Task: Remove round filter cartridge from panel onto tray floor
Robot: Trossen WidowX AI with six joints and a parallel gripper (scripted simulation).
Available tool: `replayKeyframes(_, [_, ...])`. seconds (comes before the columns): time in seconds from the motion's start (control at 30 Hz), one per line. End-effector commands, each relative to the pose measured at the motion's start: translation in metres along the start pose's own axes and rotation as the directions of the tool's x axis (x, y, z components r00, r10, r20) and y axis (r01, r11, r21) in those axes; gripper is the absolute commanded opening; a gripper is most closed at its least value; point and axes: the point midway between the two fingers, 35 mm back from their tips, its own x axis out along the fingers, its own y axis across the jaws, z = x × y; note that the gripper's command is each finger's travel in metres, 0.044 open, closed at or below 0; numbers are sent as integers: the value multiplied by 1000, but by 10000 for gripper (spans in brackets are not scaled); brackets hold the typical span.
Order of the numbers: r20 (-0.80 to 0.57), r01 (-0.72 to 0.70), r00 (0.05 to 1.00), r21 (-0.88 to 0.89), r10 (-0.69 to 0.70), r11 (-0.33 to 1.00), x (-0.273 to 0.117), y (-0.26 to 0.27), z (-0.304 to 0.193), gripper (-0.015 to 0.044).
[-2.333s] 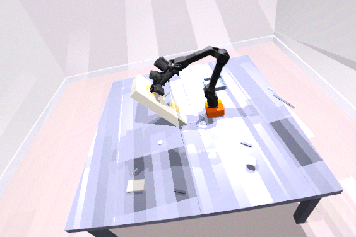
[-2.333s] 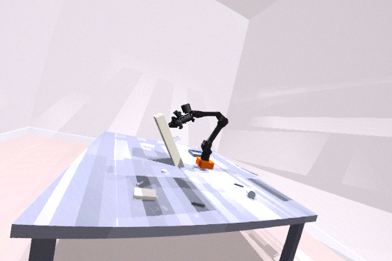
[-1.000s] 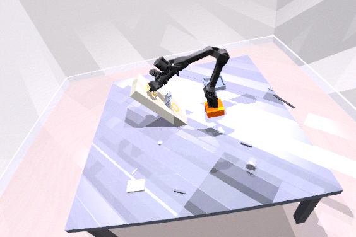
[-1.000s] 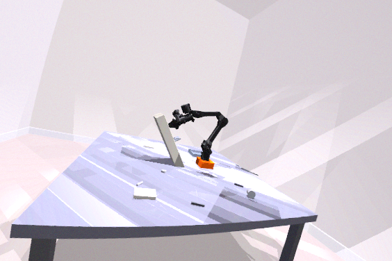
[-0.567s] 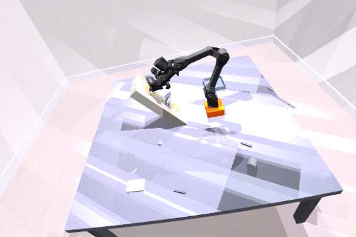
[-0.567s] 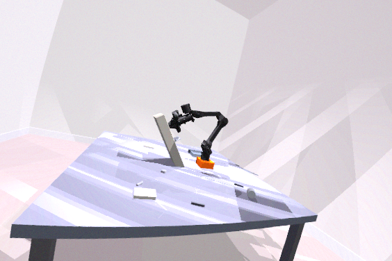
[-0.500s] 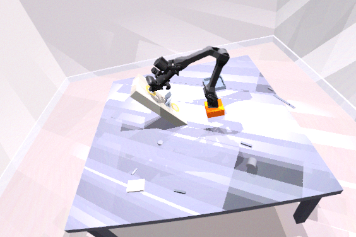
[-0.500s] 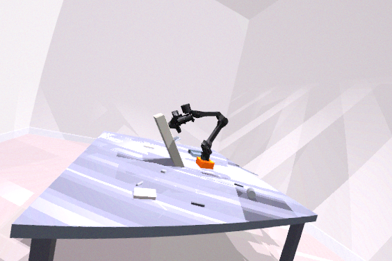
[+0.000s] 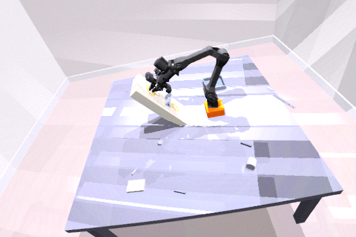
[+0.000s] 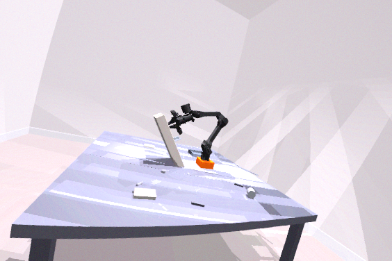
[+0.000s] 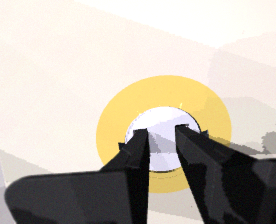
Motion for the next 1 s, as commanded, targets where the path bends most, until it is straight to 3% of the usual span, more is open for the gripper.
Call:
replayKeyframes(0.0, [-9, -3, 1000, 16, 3, 1000, -4, 2, -1, 0])
replayKeyframes(0.43, [-10, 1, 1000, -44, -2, 999, -72, 0, -1, 0])
replayKeyframes(0.97, [-10, 3, 1000, -45, -3, 999, -69, -37, -8, 0])
